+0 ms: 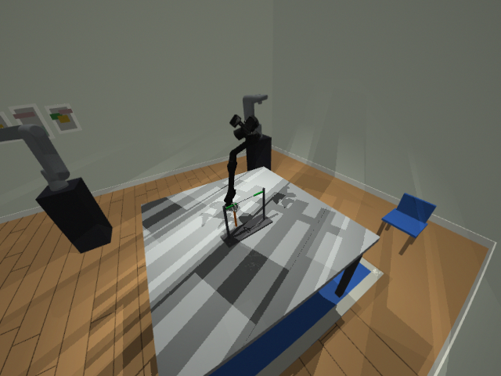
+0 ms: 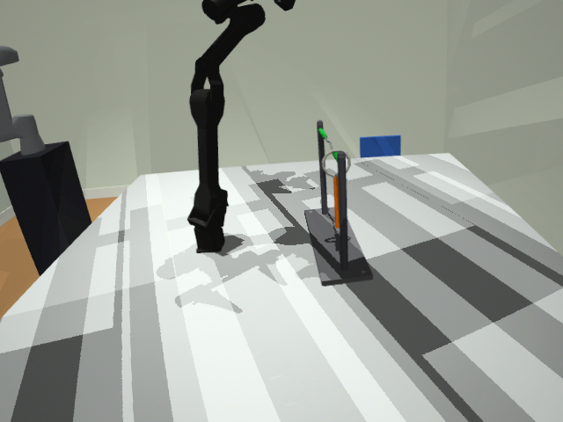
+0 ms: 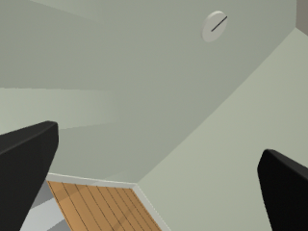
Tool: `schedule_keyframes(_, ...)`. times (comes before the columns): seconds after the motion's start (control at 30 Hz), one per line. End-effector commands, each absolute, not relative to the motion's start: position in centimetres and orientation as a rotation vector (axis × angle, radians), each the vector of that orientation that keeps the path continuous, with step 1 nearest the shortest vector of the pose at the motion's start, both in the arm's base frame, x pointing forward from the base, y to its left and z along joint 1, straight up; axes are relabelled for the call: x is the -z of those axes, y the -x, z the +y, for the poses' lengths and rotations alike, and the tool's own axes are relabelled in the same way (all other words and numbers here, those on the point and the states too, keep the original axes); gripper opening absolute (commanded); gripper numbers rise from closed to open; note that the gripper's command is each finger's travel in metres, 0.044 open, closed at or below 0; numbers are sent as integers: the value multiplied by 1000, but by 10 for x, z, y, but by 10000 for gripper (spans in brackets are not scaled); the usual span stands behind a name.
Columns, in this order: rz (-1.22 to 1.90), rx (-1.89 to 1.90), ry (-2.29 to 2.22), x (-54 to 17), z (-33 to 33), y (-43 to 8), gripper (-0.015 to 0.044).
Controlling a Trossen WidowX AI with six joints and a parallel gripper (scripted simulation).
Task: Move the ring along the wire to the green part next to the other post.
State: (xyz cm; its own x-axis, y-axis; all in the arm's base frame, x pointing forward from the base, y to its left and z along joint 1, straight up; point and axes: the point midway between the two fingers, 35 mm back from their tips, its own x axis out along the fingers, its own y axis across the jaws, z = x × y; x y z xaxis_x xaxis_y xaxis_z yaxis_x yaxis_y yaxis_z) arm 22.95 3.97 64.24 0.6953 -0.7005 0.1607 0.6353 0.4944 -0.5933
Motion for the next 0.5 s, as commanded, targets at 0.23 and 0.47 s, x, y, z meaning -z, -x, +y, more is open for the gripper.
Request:
schedule_keyframes(0.23,14,989,745,-659,12,-228,190)
schedule_keyframes(0.47,-101,1108,849,-667,-9,-228,160)
